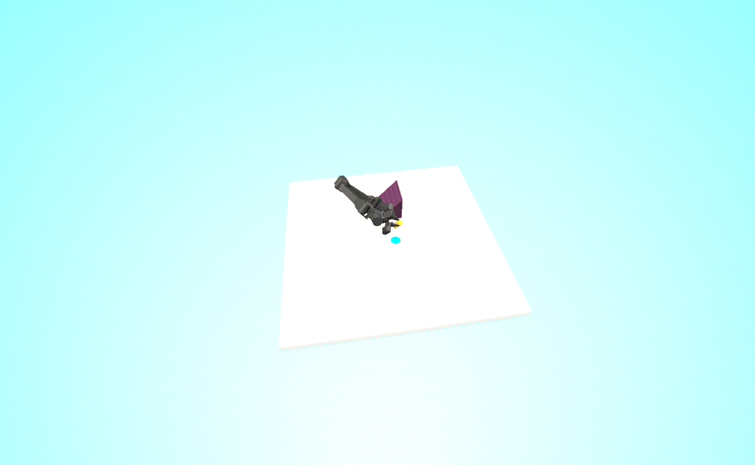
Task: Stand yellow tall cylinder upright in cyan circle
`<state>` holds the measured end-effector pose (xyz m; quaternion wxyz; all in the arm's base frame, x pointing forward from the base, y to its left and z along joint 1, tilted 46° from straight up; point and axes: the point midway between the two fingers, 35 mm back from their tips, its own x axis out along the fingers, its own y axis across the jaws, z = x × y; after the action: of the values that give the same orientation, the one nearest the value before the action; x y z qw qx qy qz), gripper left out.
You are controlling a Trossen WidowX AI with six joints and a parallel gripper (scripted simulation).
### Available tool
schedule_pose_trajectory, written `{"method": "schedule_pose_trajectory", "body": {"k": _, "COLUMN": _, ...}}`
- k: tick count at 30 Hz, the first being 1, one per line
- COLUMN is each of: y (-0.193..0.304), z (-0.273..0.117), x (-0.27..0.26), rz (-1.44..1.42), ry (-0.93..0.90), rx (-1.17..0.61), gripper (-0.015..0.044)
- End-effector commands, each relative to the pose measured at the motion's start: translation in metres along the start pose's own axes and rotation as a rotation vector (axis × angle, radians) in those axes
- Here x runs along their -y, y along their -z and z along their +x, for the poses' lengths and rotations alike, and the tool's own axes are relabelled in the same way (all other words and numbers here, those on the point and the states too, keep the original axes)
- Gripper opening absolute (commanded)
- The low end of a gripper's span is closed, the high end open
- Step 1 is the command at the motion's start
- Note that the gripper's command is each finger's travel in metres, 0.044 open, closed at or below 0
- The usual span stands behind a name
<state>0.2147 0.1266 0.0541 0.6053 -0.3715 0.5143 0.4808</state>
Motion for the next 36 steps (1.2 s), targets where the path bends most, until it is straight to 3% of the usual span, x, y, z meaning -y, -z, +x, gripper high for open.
{"method": "schedule_pose_trajectory", "body": {"k": 1, "y": -0.001, "z": -0.003, "x": 0.0, "rz": -0.014, "ry": 0.01, "rx": 0.042, "gripper": 0.0105}}
{"method": "schedule_pose_trajectory", "body": {"k": 36, "y": -0.003, "z": -0.013, "x": 0.003, "rz": -0.108, "ry": 0.083, "rx": 0.285, "gripper": 0.0105}}
